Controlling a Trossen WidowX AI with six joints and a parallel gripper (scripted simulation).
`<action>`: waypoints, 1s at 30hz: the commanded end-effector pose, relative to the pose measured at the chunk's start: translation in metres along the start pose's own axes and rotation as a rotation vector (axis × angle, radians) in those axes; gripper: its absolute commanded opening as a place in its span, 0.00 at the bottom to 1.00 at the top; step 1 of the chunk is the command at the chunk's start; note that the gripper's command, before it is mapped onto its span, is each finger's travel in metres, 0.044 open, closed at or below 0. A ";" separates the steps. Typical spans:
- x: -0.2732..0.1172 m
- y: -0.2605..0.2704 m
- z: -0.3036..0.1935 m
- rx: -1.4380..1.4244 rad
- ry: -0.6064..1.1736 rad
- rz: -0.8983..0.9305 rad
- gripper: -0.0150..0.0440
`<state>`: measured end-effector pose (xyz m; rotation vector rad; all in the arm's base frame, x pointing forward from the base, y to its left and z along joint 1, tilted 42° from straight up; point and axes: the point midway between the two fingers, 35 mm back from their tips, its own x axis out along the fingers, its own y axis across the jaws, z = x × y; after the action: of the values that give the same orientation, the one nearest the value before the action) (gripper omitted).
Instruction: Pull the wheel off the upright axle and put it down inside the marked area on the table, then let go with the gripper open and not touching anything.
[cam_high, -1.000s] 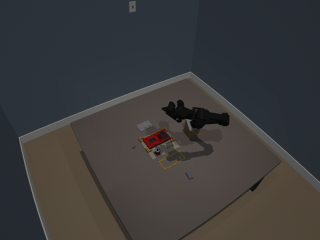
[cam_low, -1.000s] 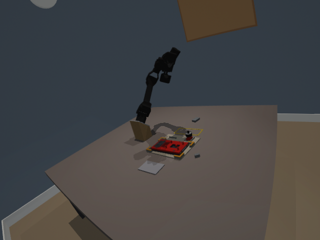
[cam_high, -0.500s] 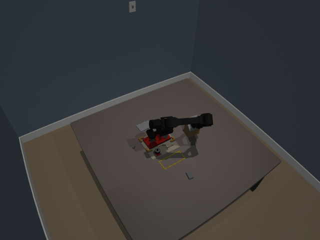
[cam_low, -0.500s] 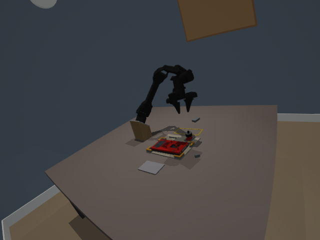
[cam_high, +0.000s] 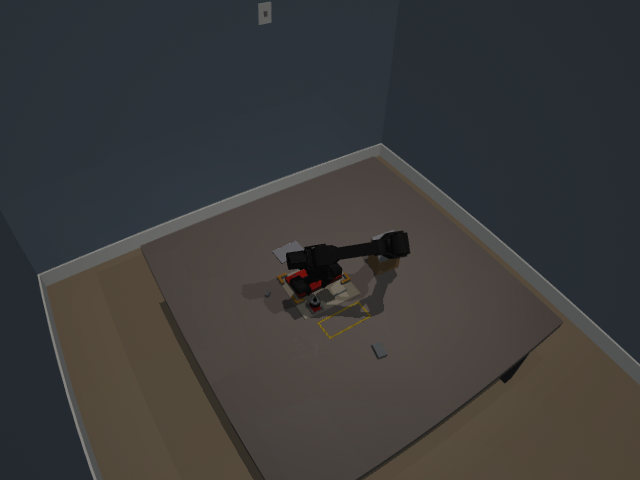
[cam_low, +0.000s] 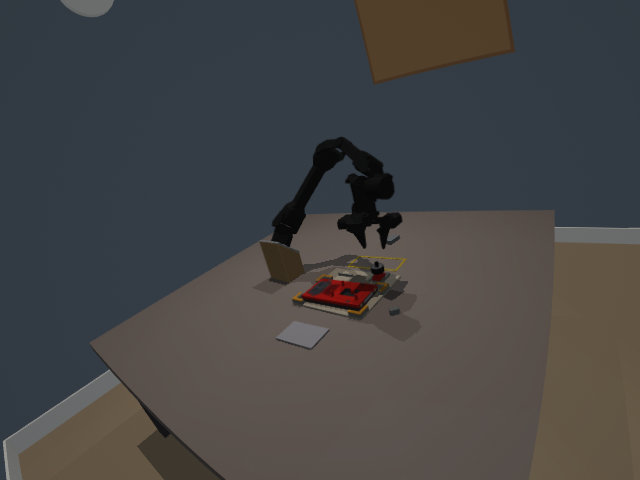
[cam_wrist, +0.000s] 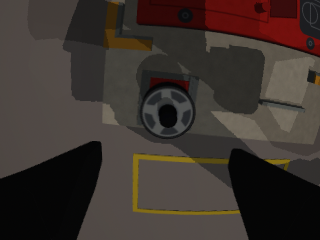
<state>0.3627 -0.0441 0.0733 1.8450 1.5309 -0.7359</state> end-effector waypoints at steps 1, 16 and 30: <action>0.026 -0.001 0.000 0.008 0.012 -0.013 0.76; 0.067 -0.003 -0.001 0.002 0.012 -0.026 0.66; 0.067 -0.003 -0.001 0.002 0.012 -0.026 0.44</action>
<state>0.3711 0.0000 0.0234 1.8402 1.5627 -0.7411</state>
